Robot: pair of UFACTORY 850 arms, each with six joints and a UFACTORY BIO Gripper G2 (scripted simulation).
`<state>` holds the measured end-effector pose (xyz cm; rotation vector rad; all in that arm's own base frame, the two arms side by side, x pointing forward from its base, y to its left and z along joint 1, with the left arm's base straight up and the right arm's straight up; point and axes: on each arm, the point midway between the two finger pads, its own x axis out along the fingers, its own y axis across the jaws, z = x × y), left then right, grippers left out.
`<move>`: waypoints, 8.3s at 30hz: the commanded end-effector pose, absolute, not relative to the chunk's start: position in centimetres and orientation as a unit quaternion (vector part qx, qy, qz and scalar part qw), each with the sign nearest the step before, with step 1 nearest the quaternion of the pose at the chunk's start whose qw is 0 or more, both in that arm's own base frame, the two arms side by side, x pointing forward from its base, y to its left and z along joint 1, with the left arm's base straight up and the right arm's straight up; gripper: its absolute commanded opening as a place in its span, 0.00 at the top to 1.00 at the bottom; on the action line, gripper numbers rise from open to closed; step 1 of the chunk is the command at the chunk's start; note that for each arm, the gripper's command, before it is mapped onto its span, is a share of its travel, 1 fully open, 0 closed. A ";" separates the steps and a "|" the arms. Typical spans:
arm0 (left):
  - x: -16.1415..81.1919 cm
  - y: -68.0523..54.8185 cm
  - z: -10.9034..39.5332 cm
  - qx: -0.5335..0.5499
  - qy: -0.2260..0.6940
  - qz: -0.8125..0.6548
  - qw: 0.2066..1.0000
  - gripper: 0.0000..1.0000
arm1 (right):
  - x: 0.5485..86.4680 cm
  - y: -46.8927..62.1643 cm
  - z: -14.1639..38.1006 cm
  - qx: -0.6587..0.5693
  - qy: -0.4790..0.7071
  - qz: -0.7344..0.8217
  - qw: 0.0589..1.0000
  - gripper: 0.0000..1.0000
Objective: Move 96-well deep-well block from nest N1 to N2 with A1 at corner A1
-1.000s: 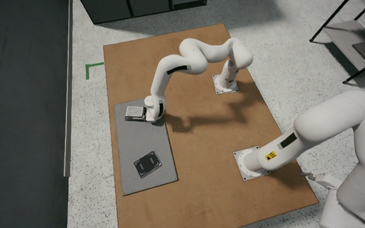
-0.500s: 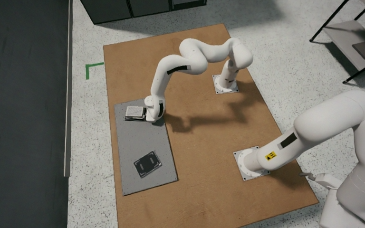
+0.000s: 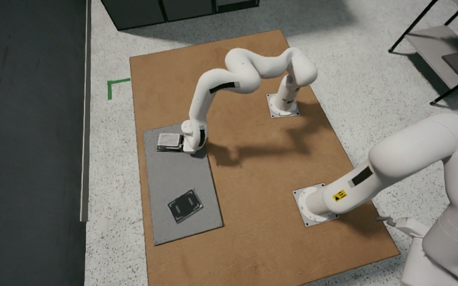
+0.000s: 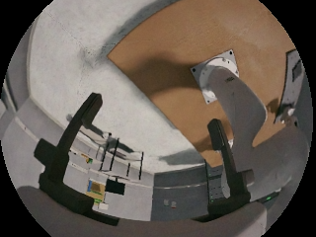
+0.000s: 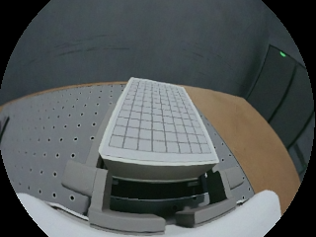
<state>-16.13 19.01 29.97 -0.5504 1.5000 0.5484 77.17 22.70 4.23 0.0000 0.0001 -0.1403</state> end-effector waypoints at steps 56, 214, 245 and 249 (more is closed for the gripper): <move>-16.1 19.1 30.0 -0.243 0.664 0.243 0.664 0.00 | 77.3 22.7 6.4 0.000 -0.001 -0.070 0.998 1.00; -16.1 19.1 30.0 -0.243 0.664 0.243 0.664 0.00 | 71.3 51.5 12.4 0.001 -0.001 0.231 0.973 1.00; -16.1 19.1 30.0 -0.243 0.664 0.243 0.664 0.00 | 69.5 60.3 12.4 0.001 -0.001 0.231 0.973 1.00; -16.1 19.1 30.0 -0.243 0.664 0.243 0.664 0.00 | 69.2 61.6 12.4 0.001 -0.001 0.231 0.973 1.00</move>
